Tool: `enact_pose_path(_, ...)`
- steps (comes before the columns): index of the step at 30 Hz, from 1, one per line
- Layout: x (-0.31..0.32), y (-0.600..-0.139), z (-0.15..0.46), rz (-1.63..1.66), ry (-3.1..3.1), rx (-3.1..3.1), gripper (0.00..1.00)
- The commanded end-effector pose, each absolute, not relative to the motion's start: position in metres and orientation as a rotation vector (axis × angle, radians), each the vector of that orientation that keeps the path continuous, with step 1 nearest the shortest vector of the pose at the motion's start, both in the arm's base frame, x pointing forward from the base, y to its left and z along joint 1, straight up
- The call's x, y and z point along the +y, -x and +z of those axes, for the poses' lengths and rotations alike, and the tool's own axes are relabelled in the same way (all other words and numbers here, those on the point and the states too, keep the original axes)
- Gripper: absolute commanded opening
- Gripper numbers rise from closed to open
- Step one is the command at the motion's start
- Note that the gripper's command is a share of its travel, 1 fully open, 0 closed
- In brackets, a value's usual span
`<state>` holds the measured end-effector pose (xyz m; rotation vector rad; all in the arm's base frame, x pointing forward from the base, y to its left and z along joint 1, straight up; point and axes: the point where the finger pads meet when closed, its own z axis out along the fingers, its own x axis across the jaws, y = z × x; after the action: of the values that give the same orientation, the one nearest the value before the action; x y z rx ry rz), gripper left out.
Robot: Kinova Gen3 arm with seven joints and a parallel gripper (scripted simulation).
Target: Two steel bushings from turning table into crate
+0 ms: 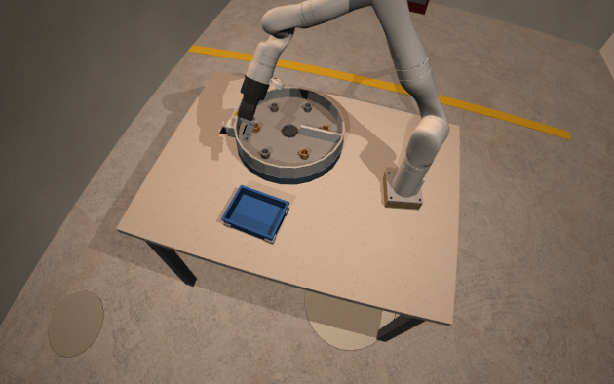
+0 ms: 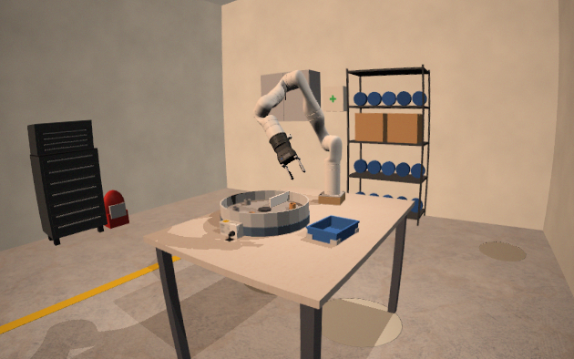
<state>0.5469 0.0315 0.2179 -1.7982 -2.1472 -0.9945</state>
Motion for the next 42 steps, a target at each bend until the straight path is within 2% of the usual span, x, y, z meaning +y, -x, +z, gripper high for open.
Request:
enact_pose_path(1, 0.03, -0.547, 0.221, -0.999, 1.801, -2.151, 1.0)
enact_pose_path(4, 0.03, -0.547, 0.221, -0.999, 1.801, -2.151, 1.0)
enact_pose_path(9, 0.02, -0.525, 0.264, -0.998, 1.8, -2.151, 1.0)
enact_pose_path(21, 0.02, -0.525, 0.264, -0.998, 1.8, -2.151, 1.0)
enact_pose_path(26, 0.009, -0.502, 0.307, -0.998, 1.8, -2.15, 1.0)
enact_pose_path(38, 0.009, -0.502, 0.307, -0.998, 1.8, -2.15, 1.0)
enact_pose_path(42, 0.0, -0.483, 0.342, -0.997, 1.799, -2.149, 1.0)
